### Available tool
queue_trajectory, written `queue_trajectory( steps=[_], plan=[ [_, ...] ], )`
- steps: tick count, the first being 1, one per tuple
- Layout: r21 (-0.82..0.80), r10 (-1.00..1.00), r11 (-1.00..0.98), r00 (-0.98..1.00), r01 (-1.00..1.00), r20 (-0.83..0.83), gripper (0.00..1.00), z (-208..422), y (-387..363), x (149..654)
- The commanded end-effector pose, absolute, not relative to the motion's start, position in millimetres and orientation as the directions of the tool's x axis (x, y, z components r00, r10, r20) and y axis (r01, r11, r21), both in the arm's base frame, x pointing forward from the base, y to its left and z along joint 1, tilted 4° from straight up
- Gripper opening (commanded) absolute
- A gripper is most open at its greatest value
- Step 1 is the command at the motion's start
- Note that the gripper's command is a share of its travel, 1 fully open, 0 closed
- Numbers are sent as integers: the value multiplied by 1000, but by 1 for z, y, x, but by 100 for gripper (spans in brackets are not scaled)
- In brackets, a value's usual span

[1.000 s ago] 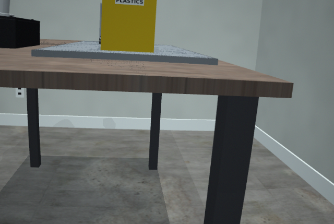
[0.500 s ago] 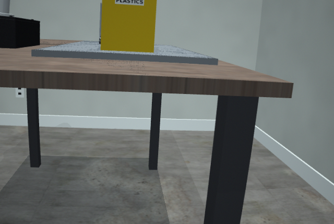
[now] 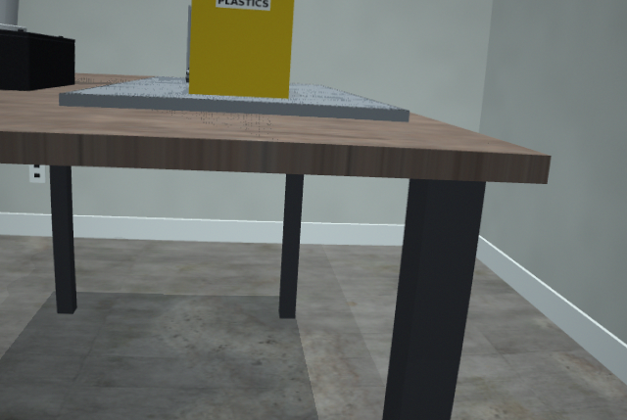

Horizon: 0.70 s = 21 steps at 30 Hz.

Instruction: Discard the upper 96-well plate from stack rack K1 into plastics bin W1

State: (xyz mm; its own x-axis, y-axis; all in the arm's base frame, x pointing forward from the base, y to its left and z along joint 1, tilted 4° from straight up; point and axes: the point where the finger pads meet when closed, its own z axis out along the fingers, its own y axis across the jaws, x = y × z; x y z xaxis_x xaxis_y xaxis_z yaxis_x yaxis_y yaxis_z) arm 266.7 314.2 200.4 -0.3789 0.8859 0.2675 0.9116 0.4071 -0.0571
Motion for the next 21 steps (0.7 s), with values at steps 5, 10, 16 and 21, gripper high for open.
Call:
queue_trajectory(
  steps=[5,10,16,21],
  plan=[
    [-29,917,359,-347,933,197,100,201,284,286],
    [-18,927,342,-334,940,171,100,201,273,293],
    [13,949,298,-298,954,105,100,202,248,306],
    [34,960,272,-273,962,65,100,204,227,317]
  ],
)
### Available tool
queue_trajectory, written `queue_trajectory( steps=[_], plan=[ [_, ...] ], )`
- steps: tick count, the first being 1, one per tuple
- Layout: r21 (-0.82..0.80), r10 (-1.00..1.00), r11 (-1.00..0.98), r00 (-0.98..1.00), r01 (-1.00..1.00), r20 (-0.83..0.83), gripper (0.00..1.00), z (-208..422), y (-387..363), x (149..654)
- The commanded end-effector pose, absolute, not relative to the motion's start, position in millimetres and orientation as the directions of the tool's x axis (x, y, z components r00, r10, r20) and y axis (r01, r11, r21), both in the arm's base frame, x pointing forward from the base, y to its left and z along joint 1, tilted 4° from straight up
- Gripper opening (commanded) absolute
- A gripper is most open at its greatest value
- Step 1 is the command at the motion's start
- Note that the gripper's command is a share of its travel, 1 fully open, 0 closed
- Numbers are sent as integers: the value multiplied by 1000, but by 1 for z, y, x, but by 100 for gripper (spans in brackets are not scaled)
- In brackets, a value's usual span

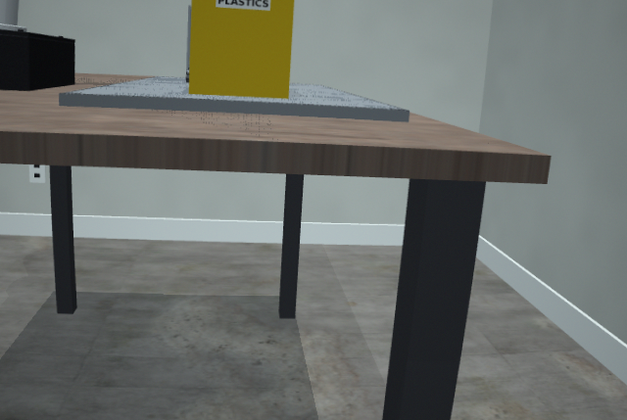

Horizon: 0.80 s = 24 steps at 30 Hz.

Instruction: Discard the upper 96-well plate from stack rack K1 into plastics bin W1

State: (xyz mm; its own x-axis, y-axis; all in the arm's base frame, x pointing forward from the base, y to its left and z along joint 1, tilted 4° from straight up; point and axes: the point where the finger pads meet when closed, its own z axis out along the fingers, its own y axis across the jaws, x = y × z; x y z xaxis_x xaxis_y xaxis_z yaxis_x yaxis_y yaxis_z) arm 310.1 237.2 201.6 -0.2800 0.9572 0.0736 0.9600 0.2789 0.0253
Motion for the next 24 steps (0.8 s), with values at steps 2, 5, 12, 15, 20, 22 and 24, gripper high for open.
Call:
queue_trajectory(
  steps=[2,5,12,15,20,22,24],
  plan=[
    [63,970,239,-241,969,17,100,205,218,321],
    [72,973,229,-230,971,3,100,206,209,325],
    [72,973,229,-230,971,3,100,207,202,328],
    [72,973,229,-230,971,3,100,206,202,328],
    [72,973,229,-230,971,3,100,207,202,328],
    [72,973,229,-230,971,3,100,205,202,329],
    [72,973,229,-230,971,3,100,203,202,329]
  ],
)
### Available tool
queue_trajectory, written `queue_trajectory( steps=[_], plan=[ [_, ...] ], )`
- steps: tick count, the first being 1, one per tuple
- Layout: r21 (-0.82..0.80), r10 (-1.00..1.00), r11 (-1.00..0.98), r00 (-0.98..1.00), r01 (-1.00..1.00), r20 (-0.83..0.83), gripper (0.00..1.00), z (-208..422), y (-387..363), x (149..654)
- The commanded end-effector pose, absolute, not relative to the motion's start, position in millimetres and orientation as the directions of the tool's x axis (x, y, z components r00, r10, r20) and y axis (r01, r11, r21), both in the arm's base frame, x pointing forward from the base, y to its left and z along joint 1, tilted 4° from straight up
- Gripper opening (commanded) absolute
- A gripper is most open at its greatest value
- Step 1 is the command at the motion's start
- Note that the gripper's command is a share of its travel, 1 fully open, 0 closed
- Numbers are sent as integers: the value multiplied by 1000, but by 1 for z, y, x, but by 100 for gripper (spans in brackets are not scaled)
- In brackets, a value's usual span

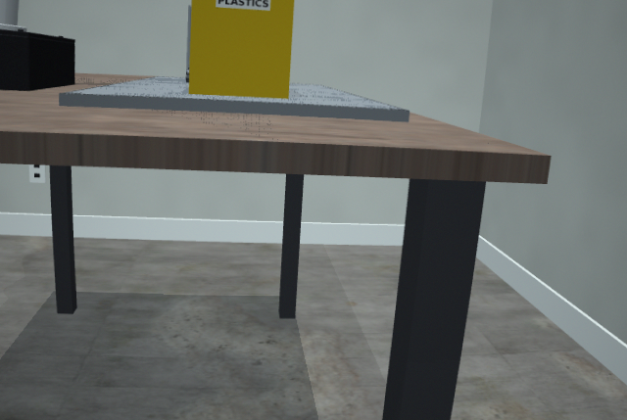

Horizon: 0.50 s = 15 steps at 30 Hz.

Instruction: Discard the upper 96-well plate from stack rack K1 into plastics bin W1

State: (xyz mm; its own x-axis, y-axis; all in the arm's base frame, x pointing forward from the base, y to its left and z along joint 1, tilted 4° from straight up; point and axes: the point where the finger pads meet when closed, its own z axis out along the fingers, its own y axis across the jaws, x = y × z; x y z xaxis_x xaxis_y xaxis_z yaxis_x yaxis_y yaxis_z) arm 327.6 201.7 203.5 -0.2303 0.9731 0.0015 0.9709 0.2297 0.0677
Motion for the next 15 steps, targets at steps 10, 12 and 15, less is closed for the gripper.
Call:
queue_trajectory(
  steps=[10,12,15],
  plan=[
    [72,973,229,-230,971,3,100,187,203,330],
    [72,973,229,-230,971,3,100,183,203,330],
    [72,973,229,-230,971,3,100,180,203,330]
  ],
)
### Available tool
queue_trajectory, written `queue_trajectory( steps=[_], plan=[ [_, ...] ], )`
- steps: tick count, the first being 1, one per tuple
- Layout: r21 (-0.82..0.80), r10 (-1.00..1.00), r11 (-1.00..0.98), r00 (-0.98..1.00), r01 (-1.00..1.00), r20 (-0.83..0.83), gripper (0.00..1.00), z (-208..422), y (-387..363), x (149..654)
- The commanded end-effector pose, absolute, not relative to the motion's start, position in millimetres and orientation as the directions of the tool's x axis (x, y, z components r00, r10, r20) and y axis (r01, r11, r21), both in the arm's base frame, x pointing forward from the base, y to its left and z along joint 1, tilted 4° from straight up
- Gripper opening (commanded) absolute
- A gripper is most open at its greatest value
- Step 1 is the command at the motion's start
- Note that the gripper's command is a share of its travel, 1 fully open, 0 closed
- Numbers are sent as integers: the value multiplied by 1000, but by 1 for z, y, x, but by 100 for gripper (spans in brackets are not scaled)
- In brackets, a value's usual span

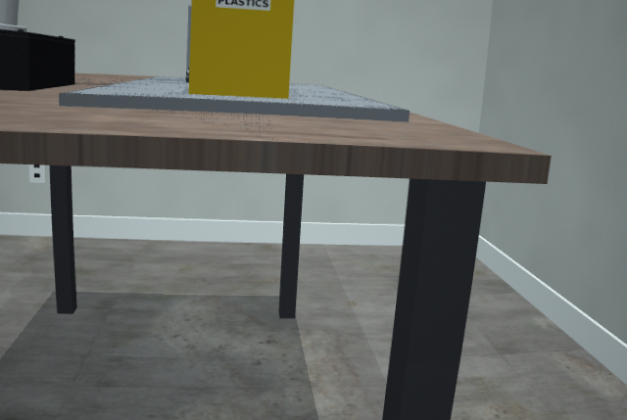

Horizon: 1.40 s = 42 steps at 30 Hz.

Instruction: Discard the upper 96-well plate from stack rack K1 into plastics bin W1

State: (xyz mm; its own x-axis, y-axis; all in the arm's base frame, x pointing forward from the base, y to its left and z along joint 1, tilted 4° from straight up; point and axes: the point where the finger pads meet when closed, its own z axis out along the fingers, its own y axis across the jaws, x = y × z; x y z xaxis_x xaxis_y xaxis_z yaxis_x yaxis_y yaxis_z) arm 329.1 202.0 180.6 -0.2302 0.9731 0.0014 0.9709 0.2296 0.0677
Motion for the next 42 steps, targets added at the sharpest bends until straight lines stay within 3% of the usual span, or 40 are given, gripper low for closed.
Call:
queue_trajectory(
  steps=[1,42],
  plan=[
    [72,973,229,-230,971,3,100,180,203,330],
    [72,973,229,-230,971,3,100,118,204,334]
  ],
)
